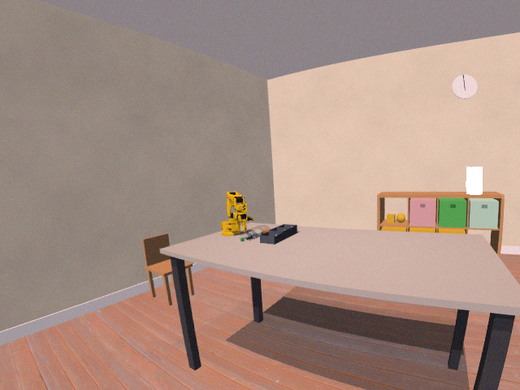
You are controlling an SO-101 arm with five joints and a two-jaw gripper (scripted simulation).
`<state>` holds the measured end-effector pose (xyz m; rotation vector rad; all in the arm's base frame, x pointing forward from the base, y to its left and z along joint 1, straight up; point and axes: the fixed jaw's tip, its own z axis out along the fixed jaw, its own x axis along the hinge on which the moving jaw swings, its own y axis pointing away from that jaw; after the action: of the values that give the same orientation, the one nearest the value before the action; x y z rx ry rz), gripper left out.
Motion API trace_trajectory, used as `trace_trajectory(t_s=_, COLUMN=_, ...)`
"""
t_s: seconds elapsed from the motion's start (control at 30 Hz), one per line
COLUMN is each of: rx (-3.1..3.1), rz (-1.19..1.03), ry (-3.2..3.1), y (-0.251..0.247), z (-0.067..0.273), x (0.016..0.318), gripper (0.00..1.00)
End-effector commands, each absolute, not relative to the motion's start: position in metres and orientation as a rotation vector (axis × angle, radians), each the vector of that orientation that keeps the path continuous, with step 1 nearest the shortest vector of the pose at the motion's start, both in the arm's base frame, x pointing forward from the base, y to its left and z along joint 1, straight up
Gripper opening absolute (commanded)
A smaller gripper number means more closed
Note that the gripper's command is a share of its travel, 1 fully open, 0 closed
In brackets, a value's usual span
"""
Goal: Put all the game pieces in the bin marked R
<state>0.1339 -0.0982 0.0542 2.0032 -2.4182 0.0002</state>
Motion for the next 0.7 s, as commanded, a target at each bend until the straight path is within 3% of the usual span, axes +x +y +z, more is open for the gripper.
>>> trace_trajectory(t_s=0.0, rx=2.008, rz=0.062, ry=-2.429, y=-0.102, z=0.055, x=0.137, gripper=0.23)
trace_trajectory(t_s=0.67, rx=2.008, rz=0.062, ry=-2.429, y=-0.103, z=0.023, x=0.138, gripper=0.23)
